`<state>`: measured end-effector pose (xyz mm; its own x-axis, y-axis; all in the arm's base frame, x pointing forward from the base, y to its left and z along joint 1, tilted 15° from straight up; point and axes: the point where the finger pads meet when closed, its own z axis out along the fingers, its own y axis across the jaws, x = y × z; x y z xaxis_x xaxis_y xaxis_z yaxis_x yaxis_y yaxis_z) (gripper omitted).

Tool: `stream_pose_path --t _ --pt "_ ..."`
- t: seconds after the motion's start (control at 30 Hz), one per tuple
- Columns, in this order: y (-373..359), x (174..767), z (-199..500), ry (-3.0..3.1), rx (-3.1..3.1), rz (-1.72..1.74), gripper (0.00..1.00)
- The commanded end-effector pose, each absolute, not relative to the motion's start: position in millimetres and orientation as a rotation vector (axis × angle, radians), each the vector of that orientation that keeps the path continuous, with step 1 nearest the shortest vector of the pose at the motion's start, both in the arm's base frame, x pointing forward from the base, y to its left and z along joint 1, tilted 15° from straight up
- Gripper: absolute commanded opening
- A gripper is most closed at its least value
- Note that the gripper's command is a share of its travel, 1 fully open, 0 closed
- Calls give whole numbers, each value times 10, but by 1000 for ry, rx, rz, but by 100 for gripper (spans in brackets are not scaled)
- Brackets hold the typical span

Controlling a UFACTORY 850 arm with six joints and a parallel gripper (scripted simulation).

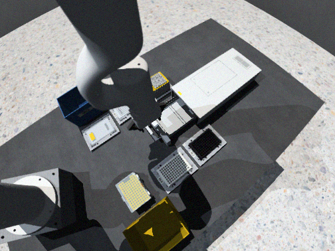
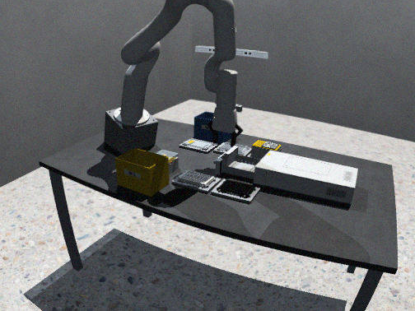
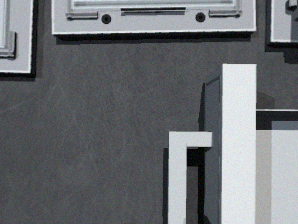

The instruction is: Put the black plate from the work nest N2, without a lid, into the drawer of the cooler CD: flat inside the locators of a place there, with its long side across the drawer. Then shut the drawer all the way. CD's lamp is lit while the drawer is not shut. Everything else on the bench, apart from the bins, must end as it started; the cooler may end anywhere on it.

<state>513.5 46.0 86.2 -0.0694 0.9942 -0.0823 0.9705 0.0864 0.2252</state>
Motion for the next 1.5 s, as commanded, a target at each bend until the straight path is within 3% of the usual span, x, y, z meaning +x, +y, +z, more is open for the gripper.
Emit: stream_pose_path --t 0.0,1.47 --pt "456 5157 803 2136 1974 172 88" --pt "421 5234 342 2136 1974 172 88"
